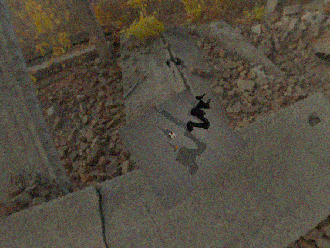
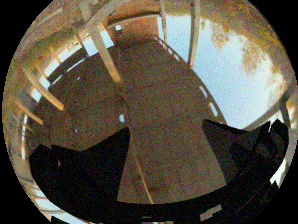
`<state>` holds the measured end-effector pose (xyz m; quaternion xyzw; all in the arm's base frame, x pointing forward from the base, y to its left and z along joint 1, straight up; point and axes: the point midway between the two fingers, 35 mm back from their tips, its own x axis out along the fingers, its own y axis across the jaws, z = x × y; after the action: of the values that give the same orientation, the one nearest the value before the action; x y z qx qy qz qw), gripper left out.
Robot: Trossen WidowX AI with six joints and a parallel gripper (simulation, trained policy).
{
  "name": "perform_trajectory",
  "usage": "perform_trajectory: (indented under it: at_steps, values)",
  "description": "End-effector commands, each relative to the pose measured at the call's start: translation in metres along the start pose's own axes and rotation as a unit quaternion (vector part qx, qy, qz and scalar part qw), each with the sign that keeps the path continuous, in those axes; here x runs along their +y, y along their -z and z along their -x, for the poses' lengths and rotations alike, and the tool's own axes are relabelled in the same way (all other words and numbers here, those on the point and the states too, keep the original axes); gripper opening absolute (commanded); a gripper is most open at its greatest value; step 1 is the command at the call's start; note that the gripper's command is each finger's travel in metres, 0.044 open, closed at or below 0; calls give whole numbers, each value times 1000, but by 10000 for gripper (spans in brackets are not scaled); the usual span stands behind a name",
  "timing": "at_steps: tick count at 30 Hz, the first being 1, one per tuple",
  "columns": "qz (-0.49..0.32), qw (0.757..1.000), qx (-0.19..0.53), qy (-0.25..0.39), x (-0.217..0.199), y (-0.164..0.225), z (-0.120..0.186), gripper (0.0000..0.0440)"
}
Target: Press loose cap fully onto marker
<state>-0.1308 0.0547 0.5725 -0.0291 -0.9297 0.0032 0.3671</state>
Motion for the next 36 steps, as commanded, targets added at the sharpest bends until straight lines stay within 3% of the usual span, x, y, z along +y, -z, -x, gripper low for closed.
perform_trajectory:
  at_steps: [1,8,36]
  values:
    - [1,1000,3,5,-2,2,0,374]
    - [4,999,31,42,-18,16,-5,218]
    - [6,970,139,199,-81,69,-4,289]
